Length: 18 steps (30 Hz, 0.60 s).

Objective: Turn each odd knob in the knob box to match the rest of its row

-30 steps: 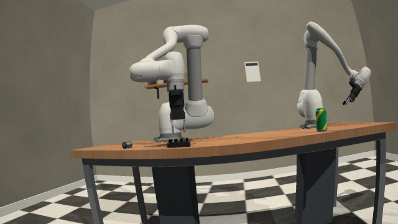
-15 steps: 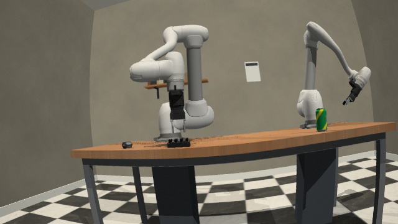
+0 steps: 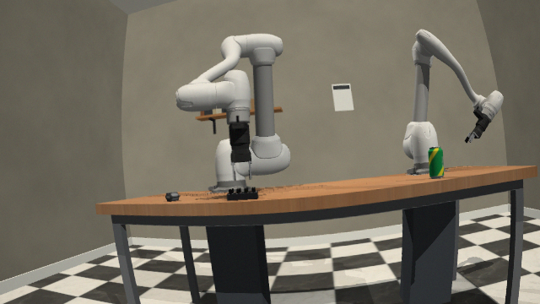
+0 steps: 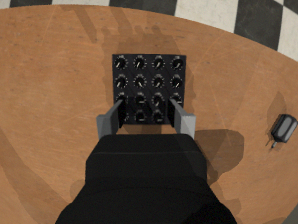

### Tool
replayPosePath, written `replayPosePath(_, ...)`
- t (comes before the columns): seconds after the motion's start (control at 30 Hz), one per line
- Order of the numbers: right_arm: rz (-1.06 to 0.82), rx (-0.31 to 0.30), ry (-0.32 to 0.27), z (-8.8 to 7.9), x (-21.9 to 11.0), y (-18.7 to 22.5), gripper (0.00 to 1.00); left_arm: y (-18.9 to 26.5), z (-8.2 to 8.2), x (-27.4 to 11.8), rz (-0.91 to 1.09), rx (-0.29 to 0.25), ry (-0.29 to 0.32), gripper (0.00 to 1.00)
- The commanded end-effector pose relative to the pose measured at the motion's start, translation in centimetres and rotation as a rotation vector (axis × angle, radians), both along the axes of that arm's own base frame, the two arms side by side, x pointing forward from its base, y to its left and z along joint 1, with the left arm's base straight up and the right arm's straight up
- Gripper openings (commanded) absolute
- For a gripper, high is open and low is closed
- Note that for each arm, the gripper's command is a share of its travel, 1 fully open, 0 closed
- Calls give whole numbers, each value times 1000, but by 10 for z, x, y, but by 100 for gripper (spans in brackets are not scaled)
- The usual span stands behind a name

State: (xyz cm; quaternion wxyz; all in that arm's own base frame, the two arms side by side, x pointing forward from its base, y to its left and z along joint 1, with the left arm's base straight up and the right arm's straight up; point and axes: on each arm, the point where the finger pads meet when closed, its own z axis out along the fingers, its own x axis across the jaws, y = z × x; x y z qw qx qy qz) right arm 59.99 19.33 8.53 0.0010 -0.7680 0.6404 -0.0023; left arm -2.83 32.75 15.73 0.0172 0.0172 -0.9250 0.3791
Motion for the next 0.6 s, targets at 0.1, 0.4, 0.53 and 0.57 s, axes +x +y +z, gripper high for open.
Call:
replayPosePath(0.1, -13, 3, 10, 0, -6, 0, 100, -4, 2, 1, 1, -7, -7, 100)
replayPosePath(0.4, -12, 4, 8, 1, -11, 0, 100, -4, 2, 1, 1, -7, -7, 100)
replayPosePath(0.53, -12, 5, 3, 1, -15, 0, 100, -4, 2, 1, 1, -7, -7, 100)
replayPosePath(0.57, -12, 6, 2, 1, -17, -1, 100, -4, 2, 1, 1, -7, -7, 100)
